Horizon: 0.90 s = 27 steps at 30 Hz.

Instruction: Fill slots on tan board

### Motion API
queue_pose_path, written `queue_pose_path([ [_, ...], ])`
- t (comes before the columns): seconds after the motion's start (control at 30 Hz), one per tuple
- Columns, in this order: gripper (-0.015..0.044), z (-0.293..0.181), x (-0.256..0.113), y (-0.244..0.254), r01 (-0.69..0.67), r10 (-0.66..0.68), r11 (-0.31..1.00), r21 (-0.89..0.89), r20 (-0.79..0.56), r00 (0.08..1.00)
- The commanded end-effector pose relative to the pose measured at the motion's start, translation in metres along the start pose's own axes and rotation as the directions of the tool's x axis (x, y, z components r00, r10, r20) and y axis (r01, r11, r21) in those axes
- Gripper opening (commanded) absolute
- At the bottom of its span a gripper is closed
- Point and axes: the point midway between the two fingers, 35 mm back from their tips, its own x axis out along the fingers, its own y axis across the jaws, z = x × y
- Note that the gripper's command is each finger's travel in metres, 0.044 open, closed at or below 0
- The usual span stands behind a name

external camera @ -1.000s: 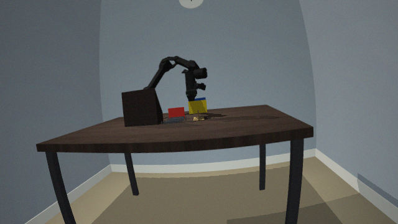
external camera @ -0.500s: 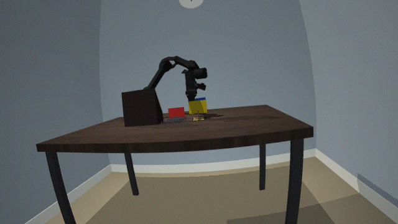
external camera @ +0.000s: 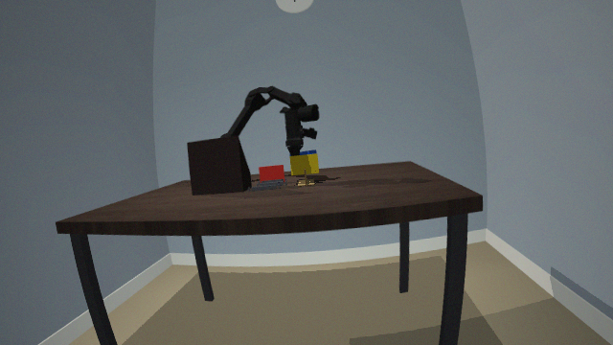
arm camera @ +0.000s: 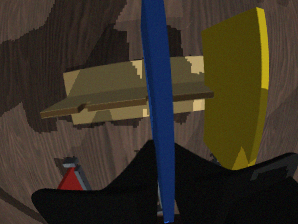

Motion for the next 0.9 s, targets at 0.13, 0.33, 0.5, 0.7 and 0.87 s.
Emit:
queue_pose_path([
  [0.13, 0.0, -0.0021, 0.0002, 0.0003, -0.001, 0.001, 1.0, -0.014, -0.005, 1.0],
  [0.33, 0.0, -0.0016, 0.0, 0.0006, -0.001, 0.001, 1.0, -0.016, -0.005, 1.0],
  [0.5, 0.0, -0.0006, 0.0002, 0.0011, -0.001, 0.001, 1.0, -0.015, -0.005, 1.0],
  [0.7, 0.0, -0.0011, 0.0025, 0.0008, -0.001, 0.001, 1.0, 0.0, -0.005, 1.0],
  [0.87, 0.0, -0.001, 0.0036, 0.0009, -0.001, 0.001, 1.0, 0.0, -0.005, 1.0],
])
